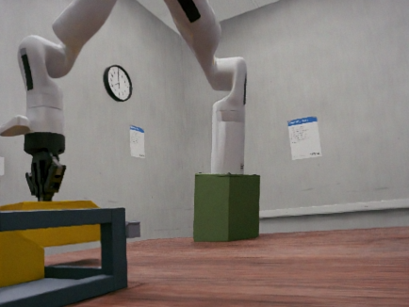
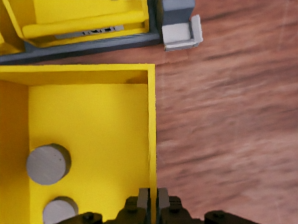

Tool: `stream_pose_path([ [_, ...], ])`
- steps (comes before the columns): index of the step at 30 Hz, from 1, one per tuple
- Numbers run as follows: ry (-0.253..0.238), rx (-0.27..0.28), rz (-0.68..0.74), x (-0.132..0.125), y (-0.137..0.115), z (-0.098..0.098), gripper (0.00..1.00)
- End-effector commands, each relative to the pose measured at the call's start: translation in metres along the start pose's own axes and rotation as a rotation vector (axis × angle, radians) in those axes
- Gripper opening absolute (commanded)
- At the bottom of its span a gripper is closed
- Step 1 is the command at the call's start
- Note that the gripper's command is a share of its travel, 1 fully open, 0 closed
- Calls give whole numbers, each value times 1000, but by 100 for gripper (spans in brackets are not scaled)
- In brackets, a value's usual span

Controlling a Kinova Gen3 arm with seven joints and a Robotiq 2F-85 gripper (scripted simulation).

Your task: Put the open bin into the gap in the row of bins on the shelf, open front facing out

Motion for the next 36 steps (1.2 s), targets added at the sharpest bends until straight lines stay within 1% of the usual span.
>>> stream_pose_path([
  [1,0,3,0,0,-1,-1,10],
  [5,0,3,0,0,-1,-1,10],
  [10,0,3,-128,-29,6,0,10],
  [22,0,3,-128,-29,6,0,10],
  [27,0,3,-128,-58,11,1,10],
  [36,0,3,-128,-58,11,1,10],
])
Point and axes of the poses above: the point where the finger pads meet when closed, its own z axis out along the fingers, its own x axis across the jaws, y = z × x, the point moved 4 cm from there along -z, back along the fingers, and after that the axes turned 1 degree about -z, right-handed, at the moved point
